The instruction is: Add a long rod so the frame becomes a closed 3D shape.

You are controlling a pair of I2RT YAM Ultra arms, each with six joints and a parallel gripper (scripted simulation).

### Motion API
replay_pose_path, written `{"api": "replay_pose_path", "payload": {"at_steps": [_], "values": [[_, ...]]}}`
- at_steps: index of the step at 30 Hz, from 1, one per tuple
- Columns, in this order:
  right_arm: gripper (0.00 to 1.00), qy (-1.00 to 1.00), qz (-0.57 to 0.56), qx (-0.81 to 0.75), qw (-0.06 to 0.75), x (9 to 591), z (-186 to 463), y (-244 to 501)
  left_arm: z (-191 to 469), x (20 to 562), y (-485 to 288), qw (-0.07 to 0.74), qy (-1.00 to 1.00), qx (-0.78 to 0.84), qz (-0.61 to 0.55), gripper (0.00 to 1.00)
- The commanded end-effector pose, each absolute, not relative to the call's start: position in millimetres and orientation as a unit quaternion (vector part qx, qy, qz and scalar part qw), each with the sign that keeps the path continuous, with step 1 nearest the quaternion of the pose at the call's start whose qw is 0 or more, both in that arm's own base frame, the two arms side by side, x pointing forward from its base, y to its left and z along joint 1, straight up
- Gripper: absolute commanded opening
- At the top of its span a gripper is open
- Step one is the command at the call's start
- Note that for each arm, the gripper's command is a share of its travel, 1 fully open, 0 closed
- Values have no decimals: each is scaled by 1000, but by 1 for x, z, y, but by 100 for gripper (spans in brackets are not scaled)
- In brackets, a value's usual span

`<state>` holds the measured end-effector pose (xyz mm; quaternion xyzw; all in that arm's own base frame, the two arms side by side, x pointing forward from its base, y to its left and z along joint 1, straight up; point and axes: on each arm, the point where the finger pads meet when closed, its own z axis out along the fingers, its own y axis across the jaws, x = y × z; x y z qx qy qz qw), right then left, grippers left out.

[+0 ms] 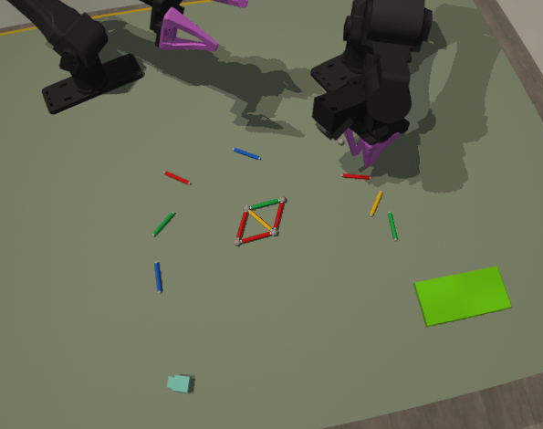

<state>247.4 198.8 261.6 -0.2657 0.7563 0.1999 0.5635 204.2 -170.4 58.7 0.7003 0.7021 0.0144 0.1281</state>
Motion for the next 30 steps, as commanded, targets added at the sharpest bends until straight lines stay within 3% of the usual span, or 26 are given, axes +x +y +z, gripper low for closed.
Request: {"api": "replay_pose_path", "payload": {"at_steps": [1, 14, 30], "values": [[100, 751, 201, -268, 570, 244, 264, 198, 61, 205, -175, 95, 609, 788, 17, 30], [100, 751, 201, -268, 570, 244, 264, 198, 37, 207, -176, 7, 435, 900, 0, 30], [100, 751, 201, -268, 570, 244, 264, 198, 20, 208, -180, 3, 432, 902, 1, 30]]}}
